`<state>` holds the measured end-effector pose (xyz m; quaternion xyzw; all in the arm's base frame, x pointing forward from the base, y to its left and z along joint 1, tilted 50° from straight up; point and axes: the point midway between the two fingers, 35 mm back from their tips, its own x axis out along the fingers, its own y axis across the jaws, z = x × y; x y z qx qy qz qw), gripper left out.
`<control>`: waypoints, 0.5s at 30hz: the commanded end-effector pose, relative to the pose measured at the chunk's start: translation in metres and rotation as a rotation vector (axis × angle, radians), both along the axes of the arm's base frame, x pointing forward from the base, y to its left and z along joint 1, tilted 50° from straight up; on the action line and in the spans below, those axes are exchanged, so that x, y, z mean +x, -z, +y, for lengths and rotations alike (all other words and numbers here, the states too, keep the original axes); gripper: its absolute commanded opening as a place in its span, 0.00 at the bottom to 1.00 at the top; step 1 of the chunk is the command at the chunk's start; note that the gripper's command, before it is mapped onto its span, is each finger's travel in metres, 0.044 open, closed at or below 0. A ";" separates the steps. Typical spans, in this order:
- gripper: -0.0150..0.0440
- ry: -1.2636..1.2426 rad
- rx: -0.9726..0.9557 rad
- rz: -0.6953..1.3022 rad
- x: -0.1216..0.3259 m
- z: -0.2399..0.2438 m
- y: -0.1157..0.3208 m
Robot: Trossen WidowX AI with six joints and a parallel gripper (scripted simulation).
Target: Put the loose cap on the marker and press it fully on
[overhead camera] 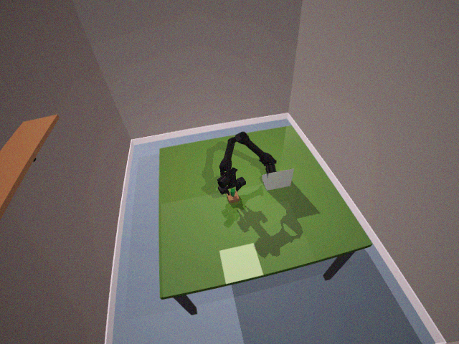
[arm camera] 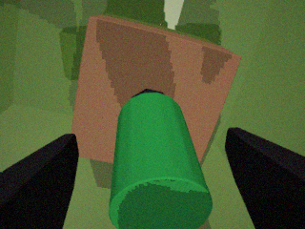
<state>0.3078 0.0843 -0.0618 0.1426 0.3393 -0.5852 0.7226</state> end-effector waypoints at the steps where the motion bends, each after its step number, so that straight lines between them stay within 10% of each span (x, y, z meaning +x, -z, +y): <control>1: 0.92 0.000 0.000 0.000 0.000 0.000 0.000; 15: 0.96 -0.010 0.001 0.012 -0.007 0.057 -0.049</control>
